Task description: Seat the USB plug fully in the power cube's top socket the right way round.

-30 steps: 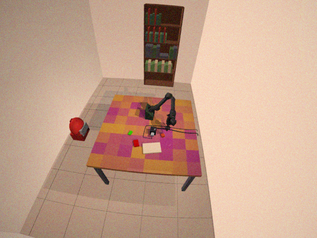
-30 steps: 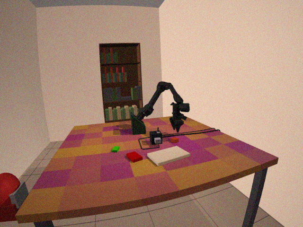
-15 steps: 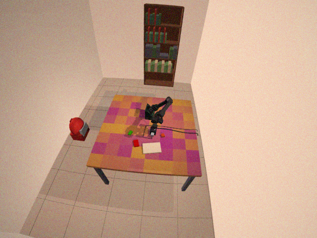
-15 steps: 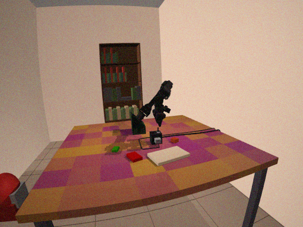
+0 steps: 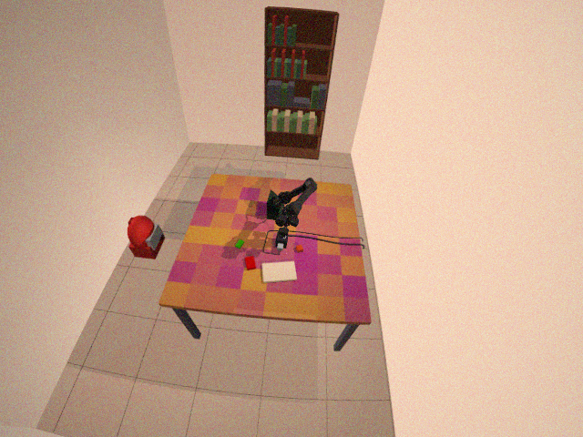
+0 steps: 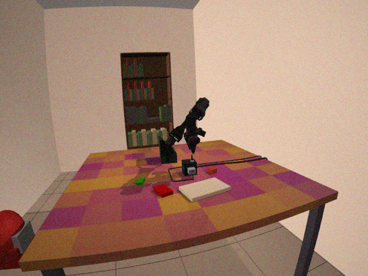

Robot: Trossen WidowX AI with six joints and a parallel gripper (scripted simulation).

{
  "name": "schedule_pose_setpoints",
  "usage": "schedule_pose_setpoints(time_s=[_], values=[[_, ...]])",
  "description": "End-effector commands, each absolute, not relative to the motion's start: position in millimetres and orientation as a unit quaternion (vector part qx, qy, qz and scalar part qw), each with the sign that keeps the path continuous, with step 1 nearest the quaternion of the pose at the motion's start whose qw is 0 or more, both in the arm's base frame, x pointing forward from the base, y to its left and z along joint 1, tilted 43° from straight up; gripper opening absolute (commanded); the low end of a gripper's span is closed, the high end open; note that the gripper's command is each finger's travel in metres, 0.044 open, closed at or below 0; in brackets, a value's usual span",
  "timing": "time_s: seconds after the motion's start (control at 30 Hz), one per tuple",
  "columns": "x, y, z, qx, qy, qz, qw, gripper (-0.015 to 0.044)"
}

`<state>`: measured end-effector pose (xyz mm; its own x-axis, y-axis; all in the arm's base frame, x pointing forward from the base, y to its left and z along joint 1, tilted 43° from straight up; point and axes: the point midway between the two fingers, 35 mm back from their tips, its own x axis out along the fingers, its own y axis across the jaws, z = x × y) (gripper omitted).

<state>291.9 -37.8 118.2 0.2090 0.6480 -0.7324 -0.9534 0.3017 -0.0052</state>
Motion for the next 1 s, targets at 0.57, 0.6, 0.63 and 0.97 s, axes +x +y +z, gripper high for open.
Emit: schedule_pose_setpoints(time_s=[0.57,0.6,0.63,0.97], values=[[295.7,-23.1,102.5,-0.234,0.32,0.542,0.741,0.044],[295.9,-22.4,101.8,-0.234,0.32,0.542,0.741,0.044],[296.1,-21.8,101.1,-0.234,0.32,0.542,0.741,0.044],[297.7,-21.4,100.5,-0.239,0.319,0.542,0.74,0.0414]])
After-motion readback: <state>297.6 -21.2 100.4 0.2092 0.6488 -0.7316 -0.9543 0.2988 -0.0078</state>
